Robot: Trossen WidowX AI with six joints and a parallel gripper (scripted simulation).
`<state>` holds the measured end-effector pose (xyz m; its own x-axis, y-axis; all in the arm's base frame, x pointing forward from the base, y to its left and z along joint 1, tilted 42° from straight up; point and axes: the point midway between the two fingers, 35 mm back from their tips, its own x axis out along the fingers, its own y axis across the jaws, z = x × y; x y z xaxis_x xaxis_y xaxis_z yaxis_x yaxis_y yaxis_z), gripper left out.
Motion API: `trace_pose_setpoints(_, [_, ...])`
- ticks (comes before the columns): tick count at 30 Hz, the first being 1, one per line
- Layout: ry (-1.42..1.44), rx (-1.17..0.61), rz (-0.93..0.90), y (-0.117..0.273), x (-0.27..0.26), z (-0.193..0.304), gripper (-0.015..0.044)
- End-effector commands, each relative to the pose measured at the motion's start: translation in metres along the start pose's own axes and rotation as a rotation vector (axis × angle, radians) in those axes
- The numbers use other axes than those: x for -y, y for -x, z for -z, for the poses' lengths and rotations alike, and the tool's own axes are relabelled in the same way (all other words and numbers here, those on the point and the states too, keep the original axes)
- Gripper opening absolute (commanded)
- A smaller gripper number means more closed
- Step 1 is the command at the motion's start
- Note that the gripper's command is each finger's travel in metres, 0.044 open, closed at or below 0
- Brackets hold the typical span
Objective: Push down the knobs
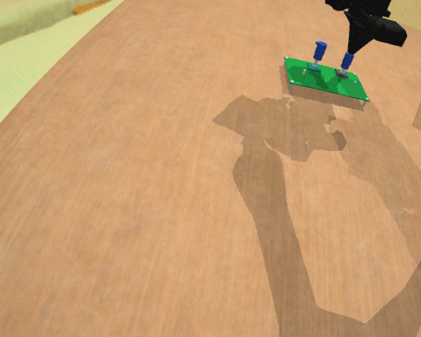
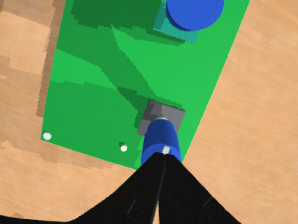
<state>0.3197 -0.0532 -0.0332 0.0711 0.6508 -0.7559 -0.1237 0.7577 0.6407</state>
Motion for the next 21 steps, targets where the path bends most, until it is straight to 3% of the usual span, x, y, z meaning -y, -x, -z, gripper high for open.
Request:
trace_pose_setpoints(1, [0.006, -0.004, -0.005, -0.0080, -0.0013, -0.0016, 0.0000])
trace_pose_setpoints(21, [0.006, -0.004, -0.006, -0.0124, -0.0014, -0.0016, 0.0000])
